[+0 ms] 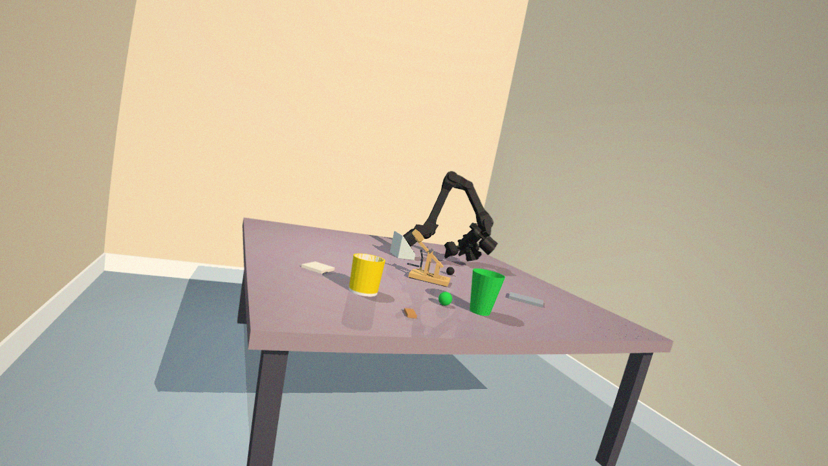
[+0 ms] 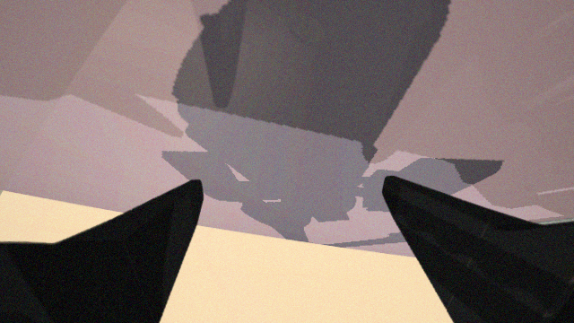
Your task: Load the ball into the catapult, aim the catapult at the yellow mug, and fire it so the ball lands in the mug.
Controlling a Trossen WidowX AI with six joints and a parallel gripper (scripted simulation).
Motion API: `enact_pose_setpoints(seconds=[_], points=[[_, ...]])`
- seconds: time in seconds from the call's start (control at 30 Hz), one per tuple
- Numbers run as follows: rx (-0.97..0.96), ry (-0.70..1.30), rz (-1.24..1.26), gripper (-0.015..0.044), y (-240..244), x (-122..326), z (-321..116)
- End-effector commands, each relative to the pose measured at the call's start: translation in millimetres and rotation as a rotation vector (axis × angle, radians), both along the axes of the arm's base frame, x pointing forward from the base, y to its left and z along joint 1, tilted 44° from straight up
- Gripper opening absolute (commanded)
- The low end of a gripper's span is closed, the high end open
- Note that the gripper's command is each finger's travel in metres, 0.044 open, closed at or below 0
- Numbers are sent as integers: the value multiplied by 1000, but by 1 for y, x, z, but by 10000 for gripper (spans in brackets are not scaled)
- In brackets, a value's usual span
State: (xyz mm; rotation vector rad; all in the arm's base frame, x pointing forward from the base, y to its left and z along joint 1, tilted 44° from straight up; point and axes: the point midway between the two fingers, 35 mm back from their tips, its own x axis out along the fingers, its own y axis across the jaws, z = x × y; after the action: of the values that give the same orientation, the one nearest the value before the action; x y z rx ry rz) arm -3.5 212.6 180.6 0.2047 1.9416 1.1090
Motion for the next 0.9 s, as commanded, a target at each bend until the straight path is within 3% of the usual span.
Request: enact_pose_setpoints(seconds=[0.0, 0.33, 0.77, 0.87], points=[[40, -87, -81, 440, 5, 32, 4], [126, -268, -279, 440, 11, 107, 27], [58, -331, -360, 440, -3, 162, 13], [56, -403, -341, 440, -17, 196, 7]])
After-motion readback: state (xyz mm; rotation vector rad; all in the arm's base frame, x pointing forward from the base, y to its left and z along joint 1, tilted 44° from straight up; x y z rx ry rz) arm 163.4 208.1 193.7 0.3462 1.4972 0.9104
